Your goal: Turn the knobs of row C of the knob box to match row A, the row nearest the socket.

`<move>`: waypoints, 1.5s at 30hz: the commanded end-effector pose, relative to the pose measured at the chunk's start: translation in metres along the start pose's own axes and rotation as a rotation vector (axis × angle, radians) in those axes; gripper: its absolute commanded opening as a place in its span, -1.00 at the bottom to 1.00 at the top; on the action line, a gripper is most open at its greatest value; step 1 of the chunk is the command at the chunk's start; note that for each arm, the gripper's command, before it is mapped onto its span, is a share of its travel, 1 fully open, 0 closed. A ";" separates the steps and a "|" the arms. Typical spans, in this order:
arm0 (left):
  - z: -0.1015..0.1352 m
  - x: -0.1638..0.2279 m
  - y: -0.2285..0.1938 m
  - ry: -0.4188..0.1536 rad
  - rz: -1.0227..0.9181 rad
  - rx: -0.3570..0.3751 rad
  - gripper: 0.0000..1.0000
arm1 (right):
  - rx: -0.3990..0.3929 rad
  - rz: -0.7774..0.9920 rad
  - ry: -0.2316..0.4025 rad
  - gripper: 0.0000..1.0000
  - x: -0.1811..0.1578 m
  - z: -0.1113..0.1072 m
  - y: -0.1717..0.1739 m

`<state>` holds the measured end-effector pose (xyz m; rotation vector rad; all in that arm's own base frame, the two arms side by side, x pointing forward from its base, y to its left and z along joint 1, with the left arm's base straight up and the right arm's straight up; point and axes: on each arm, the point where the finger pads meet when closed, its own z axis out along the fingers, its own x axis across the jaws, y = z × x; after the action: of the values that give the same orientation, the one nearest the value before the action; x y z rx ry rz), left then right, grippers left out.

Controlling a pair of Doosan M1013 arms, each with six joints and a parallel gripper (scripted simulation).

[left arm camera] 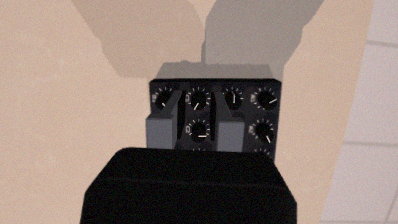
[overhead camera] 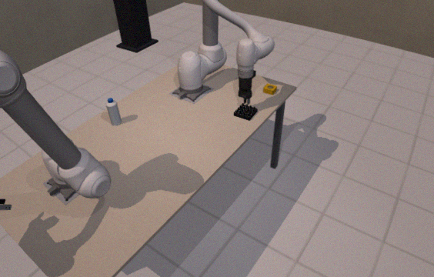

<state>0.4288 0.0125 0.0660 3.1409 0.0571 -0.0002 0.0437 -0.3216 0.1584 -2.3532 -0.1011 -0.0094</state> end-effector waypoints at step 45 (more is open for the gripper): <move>0.018 0.001 0.000 0.001 0.000 0.000 -0.07 | -0.001 0.000 0.000 1.00 0.000 0.000 0.000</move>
<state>0.4287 0.0124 0.0476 3.1409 0.0571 -0.0003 0.0437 -0.3216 0.1584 -2.3532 -0.1011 -0.0094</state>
